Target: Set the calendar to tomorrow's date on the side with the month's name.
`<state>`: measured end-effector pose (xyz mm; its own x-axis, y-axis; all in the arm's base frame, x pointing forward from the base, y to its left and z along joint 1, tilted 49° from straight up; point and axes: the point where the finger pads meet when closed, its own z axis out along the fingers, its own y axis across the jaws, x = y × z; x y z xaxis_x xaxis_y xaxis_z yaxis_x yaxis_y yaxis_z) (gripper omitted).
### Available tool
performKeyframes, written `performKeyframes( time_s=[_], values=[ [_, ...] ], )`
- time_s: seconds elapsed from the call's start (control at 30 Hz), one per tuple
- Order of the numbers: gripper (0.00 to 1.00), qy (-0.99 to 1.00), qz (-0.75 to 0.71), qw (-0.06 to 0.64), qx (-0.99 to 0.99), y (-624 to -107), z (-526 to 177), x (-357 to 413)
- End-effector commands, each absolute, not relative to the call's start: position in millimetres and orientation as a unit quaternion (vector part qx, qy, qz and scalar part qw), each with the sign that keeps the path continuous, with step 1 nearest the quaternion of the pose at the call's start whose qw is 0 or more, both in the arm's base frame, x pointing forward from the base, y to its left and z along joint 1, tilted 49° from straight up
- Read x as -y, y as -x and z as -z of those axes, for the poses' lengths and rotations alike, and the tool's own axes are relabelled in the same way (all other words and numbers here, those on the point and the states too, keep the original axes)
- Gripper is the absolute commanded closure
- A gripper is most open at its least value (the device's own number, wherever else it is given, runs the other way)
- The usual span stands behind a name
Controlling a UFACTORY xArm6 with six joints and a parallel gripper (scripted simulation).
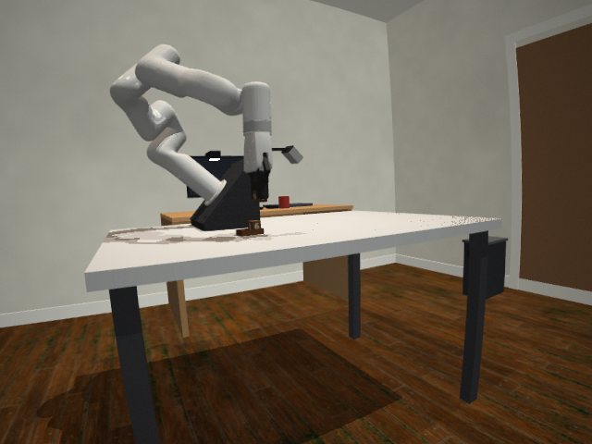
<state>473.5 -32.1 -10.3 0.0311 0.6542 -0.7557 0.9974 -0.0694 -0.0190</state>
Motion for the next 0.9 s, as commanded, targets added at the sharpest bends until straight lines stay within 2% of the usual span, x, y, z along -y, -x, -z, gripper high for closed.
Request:
performKeyframes(
  time_s=[0.0, 0.87],
  values=[
    [0.73, -0.663, 0.307, 0.278, -0.623, -474.9, 8.8, 30.4],
    [0.73, -0.793, 0.231, 0.344, -0.446, -457.8, 5.5, 27.3]
  ],
)
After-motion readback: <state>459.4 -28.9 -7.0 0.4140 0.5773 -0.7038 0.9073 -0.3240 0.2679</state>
